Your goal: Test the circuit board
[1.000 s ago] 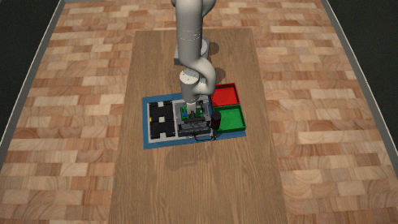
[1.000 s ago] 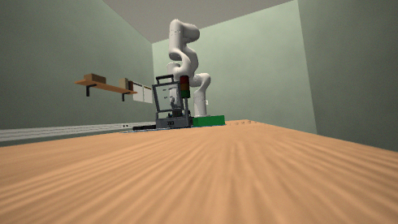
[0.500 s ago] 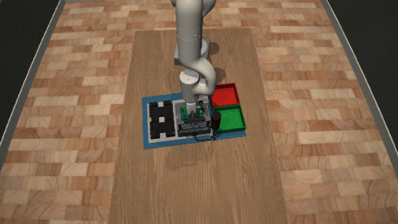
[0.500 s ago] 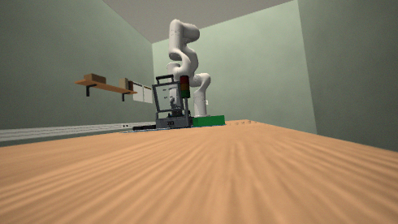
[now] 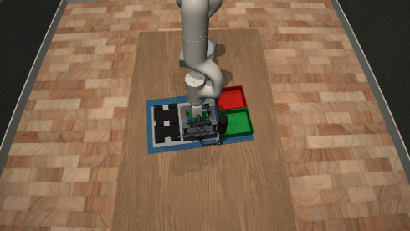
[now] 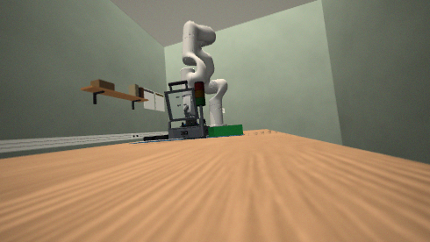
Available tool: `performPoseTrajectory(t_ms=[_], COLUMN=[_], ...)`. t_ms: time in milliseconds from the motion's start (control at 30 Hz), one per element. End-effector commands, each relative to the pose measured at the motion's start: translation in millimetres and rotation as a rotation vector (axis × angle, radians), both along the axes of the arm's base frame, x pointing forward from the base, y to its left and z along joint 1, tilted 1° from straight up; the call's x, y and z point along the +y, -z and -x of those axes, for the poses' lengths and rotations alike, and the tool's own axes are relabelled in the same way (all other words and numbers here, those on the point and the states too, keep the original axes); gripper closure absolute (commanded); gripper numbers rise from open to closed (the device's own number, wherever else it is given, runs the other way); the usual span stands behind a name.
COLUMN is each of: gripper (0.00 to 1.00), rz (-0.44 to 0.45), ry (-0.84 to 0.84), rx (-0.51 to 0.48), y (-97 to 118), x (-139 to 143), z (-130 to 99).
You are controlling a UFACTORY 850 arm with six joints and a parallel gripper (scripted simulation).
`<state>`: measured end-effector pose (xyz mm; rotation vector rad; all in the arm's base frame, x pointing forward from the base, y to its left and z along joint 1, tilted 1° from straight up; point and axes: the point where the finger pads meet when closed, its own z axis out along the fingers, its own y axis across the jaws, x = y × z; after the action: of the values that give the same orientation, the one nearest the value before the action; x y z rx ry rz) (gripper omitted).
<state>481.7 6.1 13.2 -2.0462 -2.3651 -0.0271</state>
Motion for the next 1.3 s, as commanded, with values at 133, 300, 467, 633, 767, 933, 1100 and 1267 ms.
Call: performPoseTrajectory(t_ms=[133, 300, 467, 633, 767, 933, 1100, 1267], gripper=[0.0, 0.0, 0.0, 0.0, 0.0, 0.0, 0.0, 0.0], rz=[0.0, 0.0, 0.0, 0.0, 0.0, 0.0, 0.0, 0.0], ry=[0.0, 0.0, 0.0, 0.0, 0.0, 0.0, 0.0, 0.0], rx=[-0.002, -0.002, -0.002, -0.002, -0.002, -0.002, -0.002, -0.002], y=[-1, -1, -1, -3, -14, -44, -69, -118], x=[0, 0, 0, 0, 0, -1, -2, -3], z=[-1, -1, -1, -1, -1, -1, -1, -1])
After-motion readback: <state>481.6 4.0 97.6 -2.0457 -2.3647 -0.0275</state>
